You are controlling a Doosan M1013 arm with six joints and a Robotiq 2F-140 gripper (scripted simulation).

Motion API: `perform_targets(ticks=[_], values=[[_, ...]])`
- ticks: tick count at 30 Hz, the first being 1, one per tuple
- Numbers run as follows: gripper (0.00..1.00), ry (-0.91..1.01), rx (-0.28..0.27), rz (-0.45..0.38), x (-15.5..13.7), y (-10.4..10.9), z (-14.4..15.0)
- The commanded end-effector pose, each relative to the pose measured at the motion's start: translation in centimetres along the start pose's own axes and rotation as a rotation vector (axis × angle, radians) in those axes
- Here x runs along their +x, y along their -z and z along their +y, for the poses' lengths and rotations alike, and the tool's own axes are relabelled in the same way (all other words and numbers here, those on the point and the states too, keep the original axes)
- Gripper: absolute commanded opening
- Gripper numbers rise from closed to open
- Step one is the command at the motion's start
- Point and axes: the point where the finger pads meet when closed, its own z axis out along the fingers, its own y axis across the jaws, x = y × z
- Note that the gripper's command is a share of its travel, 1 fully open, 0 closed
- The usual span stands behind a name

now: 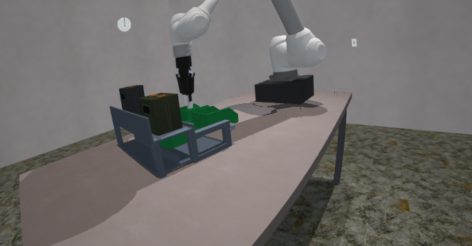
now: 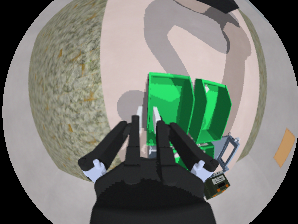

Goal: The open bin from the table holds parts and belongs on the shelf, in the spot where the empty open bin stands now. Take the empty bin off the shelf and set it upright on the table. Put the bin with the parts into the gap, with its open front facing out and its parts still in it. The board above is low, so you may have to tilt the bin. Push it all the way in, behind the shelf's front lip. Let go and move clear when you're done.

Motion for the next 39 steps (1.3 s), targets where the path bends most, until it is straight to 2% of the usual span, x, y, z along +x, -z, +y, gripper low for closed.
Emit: perform_targets(ticks=[1, 39], values=[[0.24, 0.003, 0.001, 0.002, 0.0, 0.9, -0.1], [0.24, 0.003, 0.001, 0.002, 0.0, 6.4, -0.1]])
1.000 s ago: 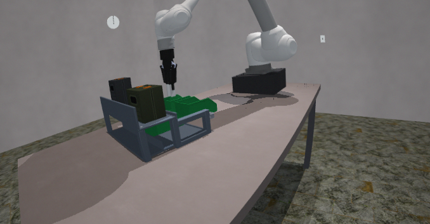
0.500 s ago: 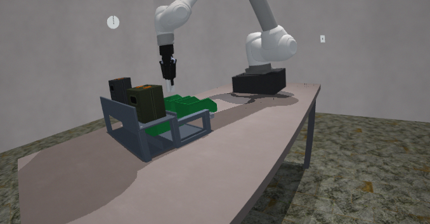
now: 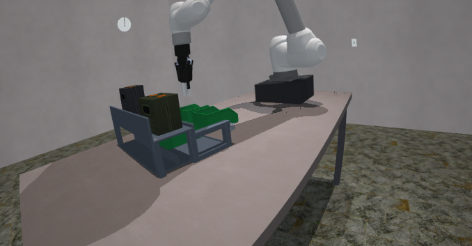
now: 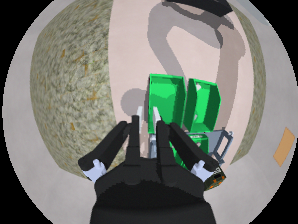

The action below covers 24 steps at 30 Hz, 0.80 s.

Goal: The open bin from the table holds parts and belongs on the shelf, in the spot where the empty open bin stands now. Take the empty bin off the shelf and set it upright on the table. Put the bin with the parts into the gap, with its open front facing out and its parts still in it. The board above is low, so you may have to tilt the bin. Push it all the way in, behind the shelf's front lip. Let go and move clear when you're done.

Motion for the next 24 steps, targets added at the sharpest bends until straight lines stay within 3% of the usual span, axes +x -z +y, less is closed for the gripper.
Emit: perform_targets(ticks=[1, 24], values=[[0.24, 0.005, -0.004, 0.001, -0.1, 0.7, 0.2], [0.24, 0.005, -0.004, 0.001, -0.1, 2.2, 0.2]])
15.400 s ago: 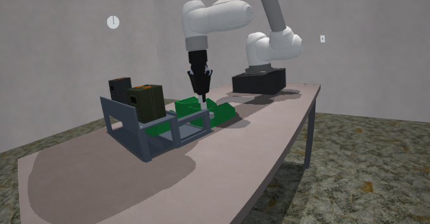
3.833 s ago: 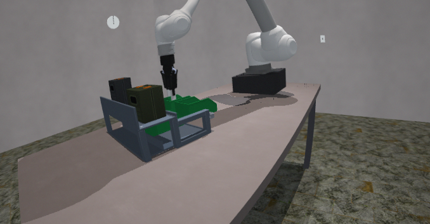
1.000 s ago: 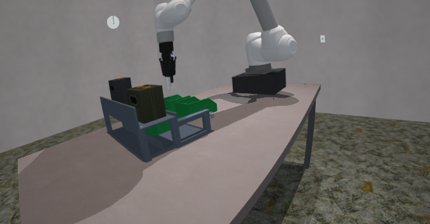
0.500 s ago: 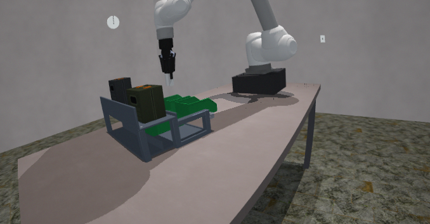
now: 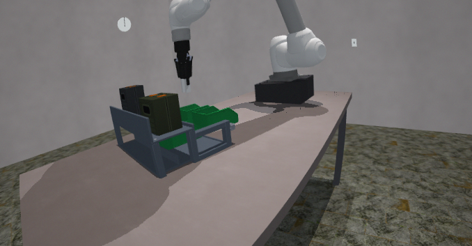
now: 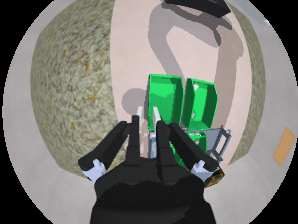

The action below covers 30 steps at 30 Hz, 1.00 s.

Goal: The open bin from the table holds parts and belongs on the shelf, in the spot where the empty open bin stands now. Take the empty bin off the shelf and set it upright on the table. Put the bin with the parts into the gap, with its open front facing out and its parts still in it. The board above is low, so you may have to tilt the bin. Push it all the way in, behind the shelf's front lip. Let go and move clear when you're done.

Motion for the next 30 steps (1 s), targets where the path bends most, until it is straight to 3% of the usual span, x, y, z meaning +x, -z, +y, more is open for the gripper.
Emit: perform_targets(ticks=[1, 9, 10, 30], values=[[0.24, 0.005, -0.004, 0.001, -0.07, 0.34, 0.25], [0.24, 0.005, -0.004, 0.001, -0.07, 0.36, 0.25], [0.1, 0.005, -0.004, 0.001, -0.07, 0.36, 0.25], [0.1, 0.005, -0.004, 0.001, -0.09, 0.37, 0.41]])
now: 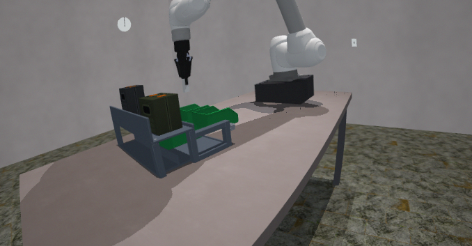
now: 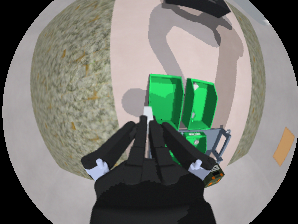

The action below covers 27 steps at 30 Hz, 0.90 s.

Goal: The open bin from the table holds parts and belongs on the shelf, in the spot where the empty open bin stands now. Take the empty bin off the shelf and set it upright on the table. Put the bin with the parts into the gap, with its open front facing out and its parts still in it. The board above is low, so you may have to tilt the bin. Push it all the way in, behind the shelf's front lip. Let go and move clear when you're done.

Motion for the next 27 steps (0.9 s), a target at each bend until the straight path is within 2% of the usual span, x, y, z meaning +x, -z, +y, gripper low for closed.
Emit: perform_targets(ticks=[1, 3, 4, 5, 6, 7, 8, 9, 11, 24, 25, 27], values=[[0.1, 0.004, -0.004, 0.001, -0.2, 0.3, 1.3], [0.1, 0.003, -0.004, 0.001, -0.4, 0.7, 5.8], [0.1, 0.003, -0.004, 0.001, -0.4, 0.7, 5.8], [0.1, 0.003, -0.004, 0.001, -0.4, 1.0, 8.6], [0.1, 0.003, -0.004, 0.001, -0.4, 1.0, 8.6], [0.1, 0.002, -0.004, 0.001, -0.3, 1.3, 11.2], [0.1, 0.002, -0.004, 0.001, -0.3, 1.3, 11.2], [0.1, 0.001, -0.004, 0.001, -0.2, 1.4, 13.0], [0.1, 0.001, -0.004, 0.001, -0.1, 1.5, 13.9], [0.1, 0.001, -0.004, 0.001, -0.1, 1.5, 14.0], [0.24, 0.001, -0.004, 0.001, -0.1, 1.5, 14.0], [0.24, 0.001, -0.004, 0.001, -0.1, 1.5, 14.0]])
